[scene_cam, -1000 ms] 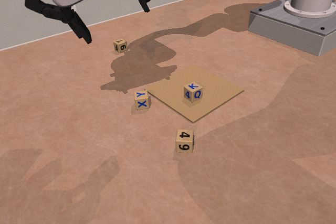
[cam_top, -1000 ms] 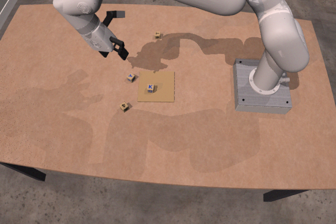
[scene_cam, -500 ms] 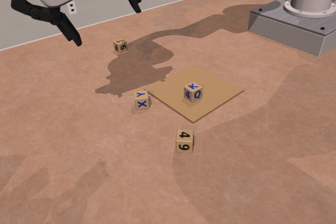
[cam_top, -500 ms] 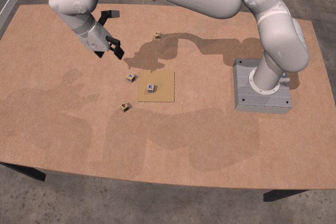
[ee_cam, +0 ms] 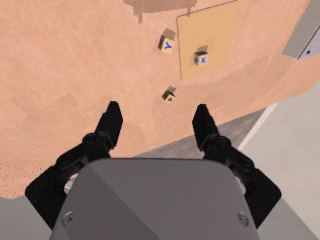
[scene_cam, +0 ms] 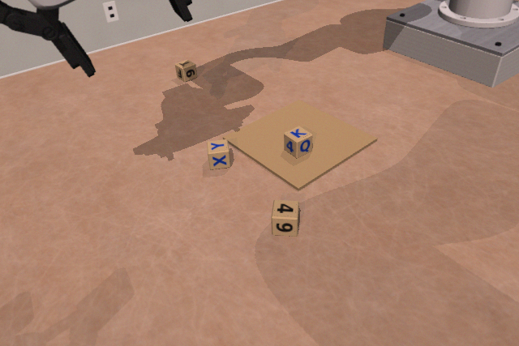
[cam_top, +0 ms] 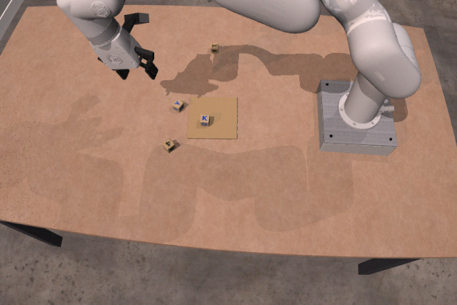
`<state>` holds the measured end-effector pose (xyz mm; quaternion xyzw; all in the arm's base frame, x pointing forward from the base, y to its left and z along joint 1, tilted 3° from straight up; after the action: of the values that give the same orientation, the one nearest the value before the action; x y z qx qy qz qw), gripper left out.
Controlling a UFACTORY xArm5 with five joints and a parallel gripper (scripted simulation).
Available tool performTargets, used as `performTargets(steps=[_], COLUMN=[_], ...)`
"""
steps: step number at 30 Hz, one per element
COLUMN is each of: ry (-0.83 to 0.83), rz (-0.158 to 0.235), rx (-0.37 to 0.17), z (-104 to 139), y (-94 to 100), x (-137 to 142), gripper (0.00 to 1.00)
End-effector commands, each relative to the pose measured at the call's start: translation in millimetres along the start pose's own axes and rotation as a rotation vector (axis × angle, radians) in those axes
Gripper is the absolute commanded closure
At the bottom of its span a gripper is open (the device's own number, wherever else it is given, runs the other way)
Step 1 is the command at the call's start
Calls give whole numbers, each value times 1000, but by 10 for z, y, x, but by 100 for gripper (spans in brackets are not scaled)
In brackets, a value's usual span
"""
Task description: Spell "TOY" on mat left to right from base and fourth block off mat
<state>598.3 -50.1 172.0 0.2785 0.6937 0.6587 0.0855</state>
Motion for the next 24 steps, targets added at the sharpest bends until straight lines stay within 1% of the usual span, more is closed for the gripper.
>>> performTargets(steps=[1,8,10,21,22,24], ry=[14,14,98,98,143,143], rz=[-4,-4,-34,-34,-51,-51], rx=[-2,-2,-13,-13,-18,-18], z=[17,17,108,108,155,155], y=[37,37,132,132,181,181], x=[-27,-27,-143,-143,-199,-199], gripper=[0,0,0,0,0,0])
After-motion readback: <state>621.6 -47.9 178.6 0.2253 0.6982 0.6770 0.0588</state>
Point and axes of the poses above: the point where the finger pads meet when closed, its own y axis back along the fingers, its own x axis across the jaws, z = x × y, the point moved 2 cm from there along y, back along the fingers, and after that the axes turned 14 degrees about -y, right-handed, at the moved point
